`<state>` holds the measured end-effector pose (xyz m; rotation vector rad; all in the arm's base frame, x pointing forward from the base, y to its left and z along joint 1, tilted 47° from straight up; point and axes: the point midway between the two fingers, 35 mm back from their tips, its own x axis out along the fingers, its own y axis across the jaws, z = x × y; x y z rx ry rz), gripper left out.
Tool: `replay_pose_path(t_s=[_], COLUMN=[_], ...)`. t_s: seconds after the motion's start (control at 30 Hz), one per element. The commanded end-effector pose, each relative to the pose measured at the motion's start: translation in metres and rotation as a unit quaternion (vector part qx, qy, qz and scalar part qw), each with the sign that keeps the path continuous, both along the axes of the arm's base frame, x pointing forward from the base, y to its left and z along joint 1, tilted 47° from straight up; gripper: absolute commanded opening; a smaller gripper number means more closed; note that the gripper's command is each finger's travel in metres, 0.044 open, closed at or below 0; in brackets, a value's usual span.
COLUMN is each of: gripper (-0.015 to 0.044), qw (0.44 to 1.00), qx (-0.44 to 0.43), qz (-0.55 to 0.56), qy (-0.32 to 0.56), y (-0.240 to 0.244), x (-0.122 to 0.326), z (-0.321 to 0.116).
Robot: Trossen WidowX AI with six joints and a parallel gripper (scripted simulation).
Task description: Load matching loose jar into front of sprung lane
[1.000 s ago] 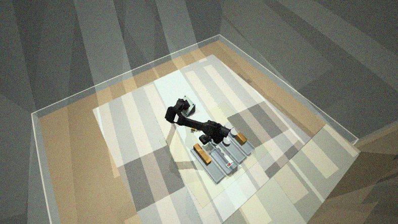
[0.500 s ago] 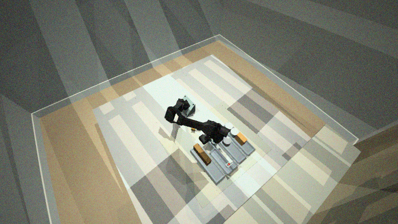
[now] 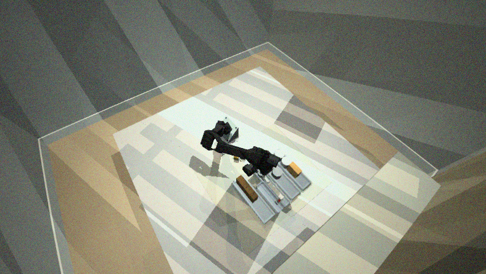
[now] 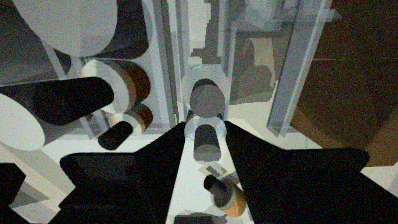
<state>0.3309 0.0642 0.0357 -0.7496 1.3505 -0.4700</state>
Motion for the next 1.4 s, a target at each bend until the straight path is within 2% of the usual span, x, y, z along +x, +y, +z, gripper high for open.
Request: replay_pose_path(t_s=[0.0,0.33,0.7,1.37], gripper=[0.0,0.0,0.028,0.028], qw=[1.0,1.0,1.0,1.0], qx=[-0.001,-0.001,-0.001,0.0], qz=[-0.001,-0.001,-0.001,-0.001], qy=[-0.004,-0.004,-0.004,-0.003], y=[0.0,0.0,0.0,0.013], x=[-0.001,-0.001,-0.001,-0.019], z=[0.0,0.0,0.0,0.013])
